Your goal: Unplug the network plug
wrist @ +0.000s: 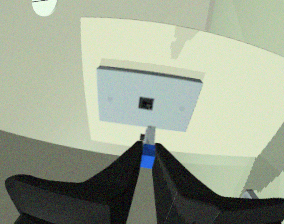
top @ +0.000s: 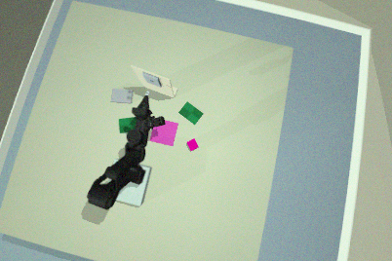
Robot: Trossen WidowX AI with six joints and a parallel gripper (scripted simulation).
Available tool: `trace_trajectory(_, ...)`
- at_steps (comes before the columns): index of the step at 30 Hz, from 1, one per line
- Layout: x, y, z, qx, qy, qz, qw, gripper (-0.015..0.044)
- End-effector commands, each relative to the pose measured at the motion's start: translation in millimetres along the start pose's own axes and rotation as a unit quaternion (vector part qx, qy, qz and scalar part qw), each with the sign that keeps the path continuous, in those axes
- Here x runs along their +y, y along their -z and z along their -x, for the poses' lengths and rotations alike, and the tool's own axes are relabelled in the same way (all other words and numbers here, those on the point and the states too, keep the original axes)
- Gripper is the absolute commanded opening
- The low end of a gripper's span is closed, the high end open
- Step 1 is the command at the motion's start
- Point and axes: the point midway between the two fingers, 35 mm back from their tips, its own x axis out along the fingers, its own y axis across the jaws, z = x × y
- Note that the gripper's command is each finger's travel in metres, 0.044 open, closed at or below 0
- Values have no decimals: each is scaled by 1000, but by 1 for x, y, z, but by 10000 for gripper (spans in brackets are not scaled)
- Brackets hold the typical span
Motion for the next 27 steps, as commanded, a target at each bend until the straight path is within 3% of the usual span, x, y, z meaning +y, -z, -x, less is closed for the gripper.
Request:
trace_trajectory(1, 1, 1, 2, 1, -1, -1, 1000, 0)
trace_trajectory(27, 32, 4, 6, 1, -1, -1, 1000, 0)
